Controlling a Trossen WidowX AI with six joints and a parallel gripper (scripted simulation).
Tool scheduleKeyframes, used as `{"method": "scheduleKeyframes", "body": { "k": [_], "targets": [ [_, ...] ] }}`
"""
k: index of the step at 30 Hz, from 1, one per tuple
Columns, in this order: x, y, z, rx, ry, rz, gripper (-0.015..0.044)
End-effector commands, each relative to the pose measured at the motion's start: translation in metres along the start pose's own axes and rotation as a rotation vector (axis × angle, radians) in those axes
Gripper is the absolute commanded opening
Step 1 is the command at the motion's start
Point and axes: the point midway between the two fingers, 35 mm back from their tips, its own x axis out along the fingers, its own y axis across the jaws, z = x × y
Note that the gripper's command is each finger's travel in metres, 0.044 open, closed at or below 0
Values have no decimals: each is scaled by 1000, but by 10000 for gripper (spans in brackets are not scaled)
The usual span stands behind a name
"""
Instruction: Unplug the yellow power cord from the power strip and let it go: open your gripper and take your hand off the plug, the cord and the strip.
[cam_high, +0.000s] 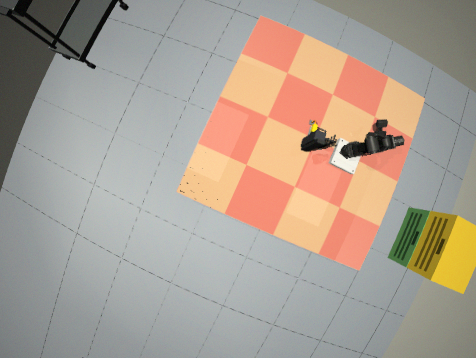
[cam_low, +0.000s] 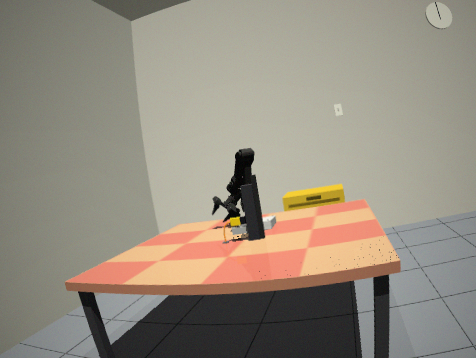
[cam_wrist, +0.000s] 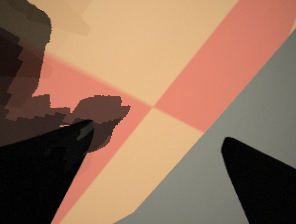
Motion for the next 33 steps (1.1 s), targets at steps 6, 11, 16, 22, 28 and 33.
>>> {"method": "scheduleKeyframes", "body": {
  "k": [6,11,16,22,28,33],
  "targets": [
    [23,-33,21,285,-160,40,243],
    [41,-70,53,576,-302,161,160],
    [51,-104,93,838,-381,342,160],
    [52,-129,131,1041,-376,519,160],
    [48,-148,166,1213,-306,662,160],
    [40,-161,196,1323,-234,772,160]
  ]
}}
